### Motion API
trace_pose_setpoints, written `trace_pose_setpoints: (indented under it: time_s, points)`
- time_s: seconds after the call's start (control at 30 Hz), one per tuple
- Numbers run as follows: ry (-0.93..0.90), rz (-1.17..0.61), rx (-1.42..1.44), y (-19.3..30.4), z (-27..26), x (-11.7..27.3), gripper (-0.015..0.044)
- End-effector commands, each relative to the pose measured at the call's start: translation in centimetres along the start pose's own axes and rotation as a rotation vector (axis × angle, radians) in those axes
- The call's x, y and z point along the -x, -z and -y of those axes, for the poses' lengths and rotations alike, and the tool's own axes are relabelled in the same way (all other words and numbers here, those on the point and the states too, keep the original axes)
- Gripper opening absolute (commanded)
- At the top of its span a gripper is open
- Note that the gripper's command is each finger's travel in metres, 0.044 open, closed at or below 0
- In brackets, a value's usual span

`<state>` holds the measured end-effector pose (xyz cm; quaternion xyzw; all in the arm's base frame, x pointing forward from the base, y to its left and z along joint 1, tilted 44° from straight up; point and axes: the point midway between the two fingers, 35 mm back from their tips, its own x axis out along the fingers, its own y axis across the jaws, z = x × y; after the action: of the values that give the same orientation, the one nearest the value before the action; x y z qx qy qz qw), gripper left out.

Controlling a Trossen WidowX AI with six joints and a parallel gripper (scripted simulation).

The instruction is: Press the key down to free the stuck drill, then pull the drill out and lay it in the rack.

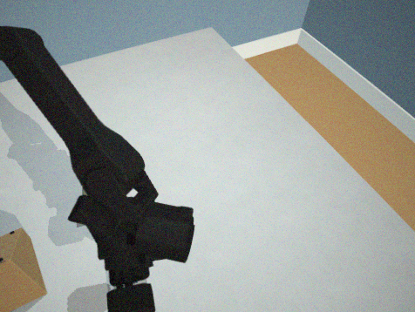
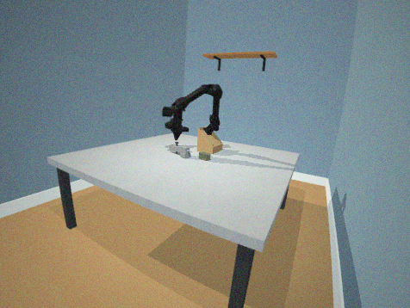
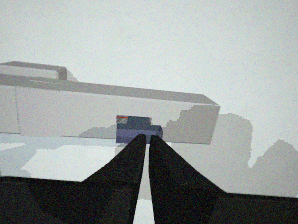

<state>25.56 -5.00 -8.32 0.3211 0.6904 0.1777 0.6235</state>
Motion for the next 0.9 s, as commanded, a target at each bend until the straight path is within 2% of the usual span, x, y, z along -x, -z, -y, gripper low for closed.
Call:
trace_pose_setpoints:
  time_s: [0.0,0.17,0.23,0.37,0.47,0.73,0.87]
  points:
    - [-0.013,-0.034,-0.011,0.3,-0.2,0.0,0.0079]
    - [-0.011,-0.034,-0.012,-0.4,0.3,5.8,0.021]
    - [-0.011,-0.035,-0.012,-0.3,0.3,6.9,0.0263]
    - [-0.006,-0.016,0.066,-0.7,-0.5,5.6,0.0368]
    - [0.009,-0.014,0.433,-1.6,-4.4,3.8,0.044]
    - [-0.03,-0.015,1.417,-0.6,-15.2,-1.5,0.044]
    - [-0.047,-0.011,1.56,0.0,-16.7,-2.3,0.044]
